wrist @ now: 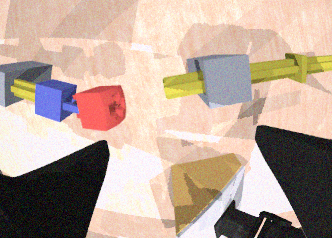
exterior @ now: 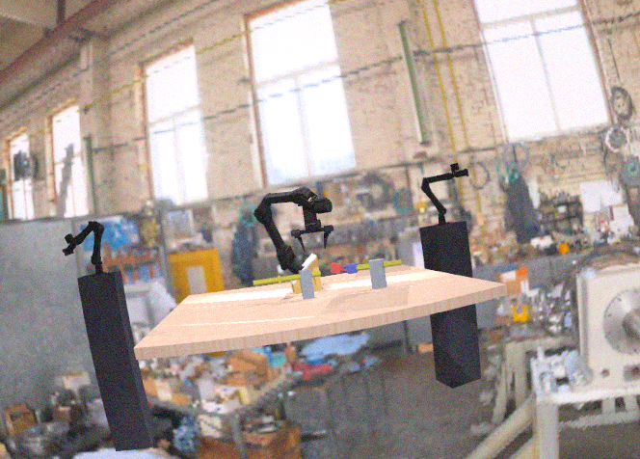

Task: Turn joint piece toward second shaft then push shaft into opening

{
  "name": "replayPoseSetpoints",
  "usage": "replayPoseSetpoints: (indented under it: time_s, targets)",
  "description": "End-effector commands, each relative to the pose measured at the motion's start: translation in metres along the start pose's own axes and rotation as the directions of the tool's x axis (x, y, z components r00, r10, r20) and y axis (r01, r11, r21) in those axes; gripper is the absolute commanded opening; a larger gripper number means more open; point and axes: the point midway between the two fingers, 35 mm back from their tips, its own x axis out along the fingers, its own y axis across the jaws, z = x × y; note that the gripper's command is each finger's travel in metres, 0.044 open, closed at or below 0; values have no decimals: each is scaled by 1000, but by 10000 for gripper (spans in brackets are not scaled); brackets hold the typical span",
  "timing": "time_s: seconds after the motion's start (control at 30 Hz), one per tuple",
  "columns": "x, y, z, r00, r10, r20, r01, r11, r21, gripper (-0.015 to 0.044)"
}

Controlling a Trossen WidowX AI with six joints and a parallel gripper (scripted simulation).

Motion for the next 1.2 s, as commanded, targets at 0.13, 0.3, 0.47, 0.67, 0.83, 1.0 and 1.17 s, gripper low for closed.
replayPoseSetpoints:
  time_s: [0.13,0.3,0.47,0.67,0.83,1.0,1.17]
  targets:
    - [3,0,0,1000,-27,2,26,980,197,440]
    - [5,1,0,999,-44,2,40,942,332,440]
    - [7,1,0,998,-60,3,52,886,461,440]
    - [9,2,0,997,-79,4,61,796,603,440]
    - [11,2,0,995,-95,4,64,703,708,440]
    - [12,3,0,994,-111,6,62,598,799,440]
    - [14,3,0,992,-126,7,55,481,875,440]
